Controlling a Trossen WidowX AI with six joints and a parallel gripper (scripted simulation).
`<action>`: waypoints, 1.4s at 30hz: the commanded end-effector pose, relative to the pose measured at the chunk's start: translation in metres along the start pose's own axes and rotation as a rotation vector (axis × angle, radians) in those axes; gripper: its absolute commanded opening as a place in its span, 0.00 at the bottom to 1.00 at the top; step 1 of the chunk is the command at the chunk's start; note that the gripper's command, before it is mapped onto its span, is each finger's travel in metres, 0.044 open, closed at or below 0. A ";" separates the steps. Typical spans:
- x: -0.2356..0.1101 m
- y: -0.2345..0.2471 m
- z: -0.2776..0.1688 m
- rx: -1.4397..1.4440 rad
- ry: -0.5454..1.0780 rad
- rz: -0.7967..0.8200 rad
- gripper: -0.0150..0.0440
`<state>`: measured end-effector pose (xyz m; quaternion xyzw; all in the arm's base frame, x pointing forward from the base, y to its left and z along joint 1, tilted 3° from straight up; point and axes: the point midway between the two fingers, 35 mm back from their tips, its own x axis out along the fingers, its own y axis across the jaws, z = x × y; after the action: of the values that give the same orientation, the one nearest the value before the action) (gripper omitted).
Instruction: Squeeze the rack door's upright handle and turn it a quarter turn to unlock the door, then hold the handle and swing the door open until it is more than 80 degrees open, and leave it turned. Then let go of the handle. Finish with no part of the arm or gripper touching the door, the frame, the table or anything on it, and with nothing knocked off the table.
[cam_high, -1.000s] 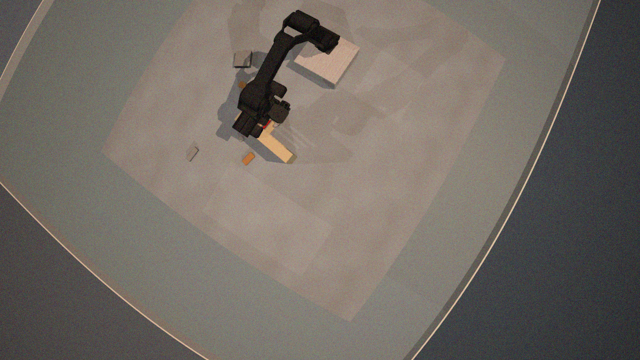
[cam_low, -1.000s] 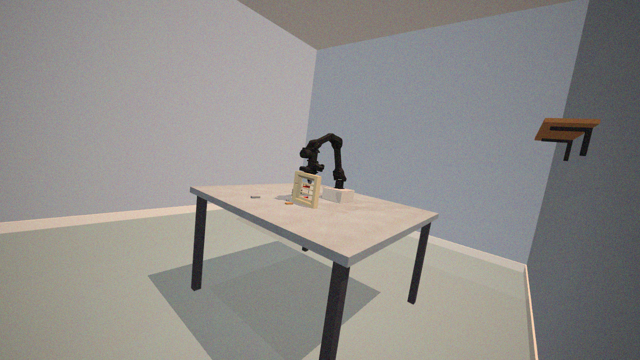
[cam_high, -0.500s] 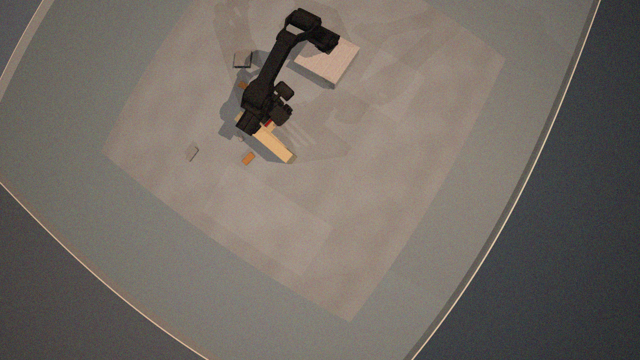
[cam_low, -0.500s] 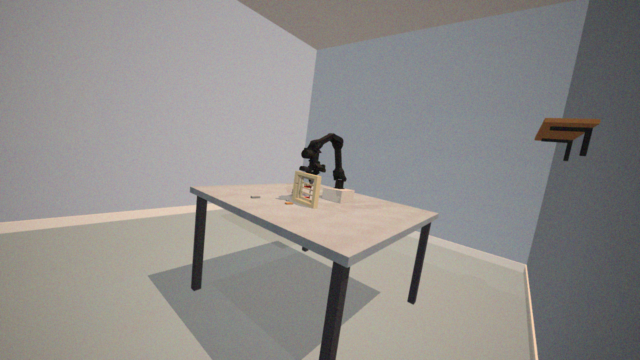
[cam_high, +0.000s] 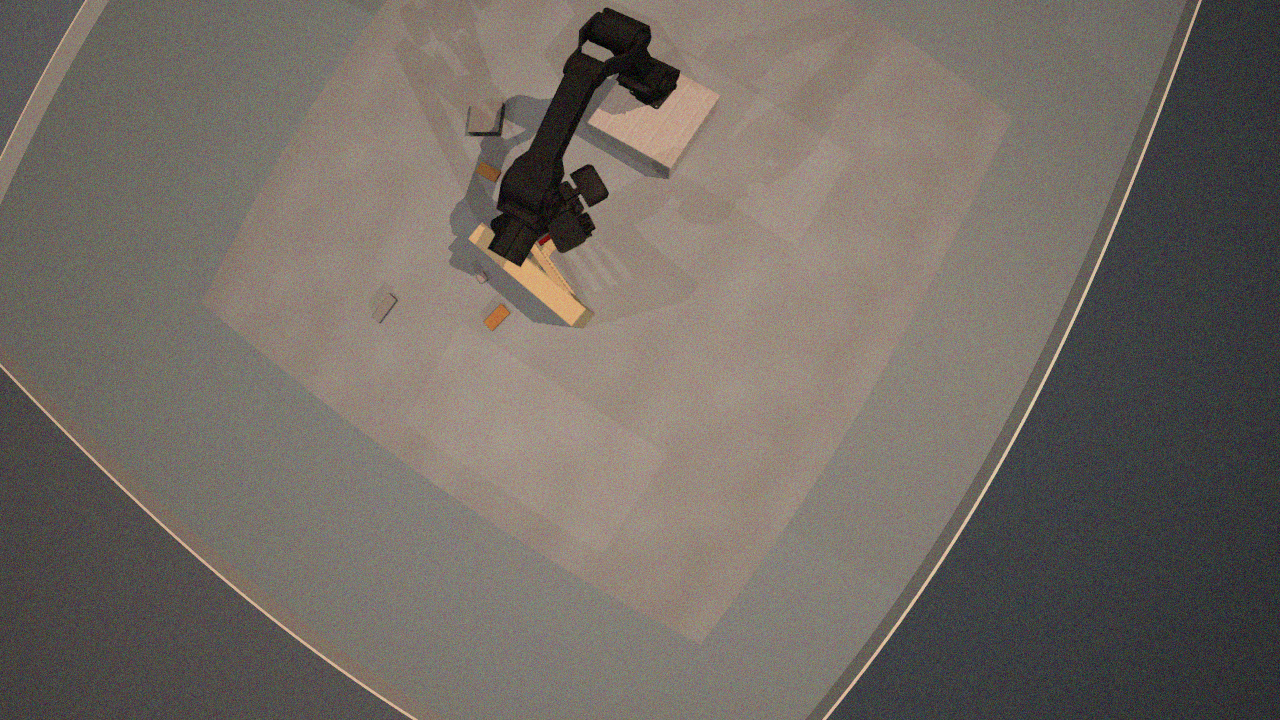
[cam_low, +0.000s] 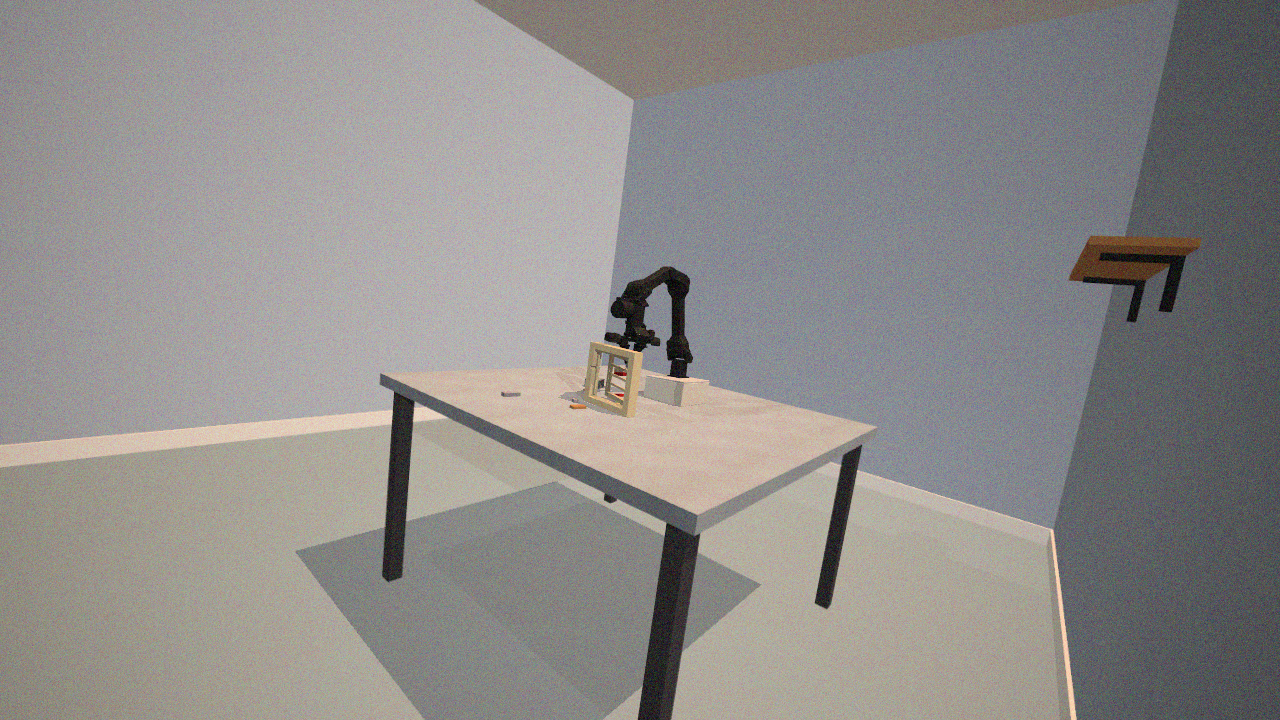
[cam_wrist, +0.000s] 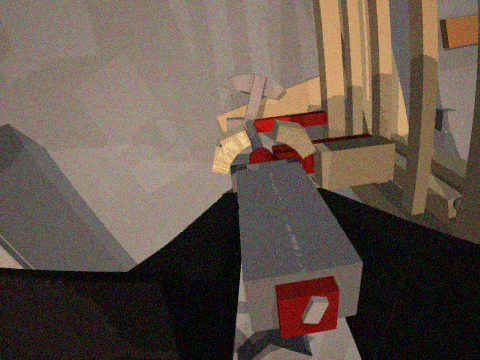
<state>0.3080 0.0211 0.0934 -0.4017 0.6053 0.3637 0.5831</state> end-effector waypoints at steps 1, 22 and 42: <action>0.000 0.005 0.002 0.088 -0.012 -0.009 0.28; 0.000 0.043 0.019 0.398 -0.014 -0.003 0.28; 0.000 0.074 0.045 0.677 -0.016 0.002 0.28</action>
<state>0.2601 0.0889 0.0889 -0.2035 0.6855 0.1668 0.6789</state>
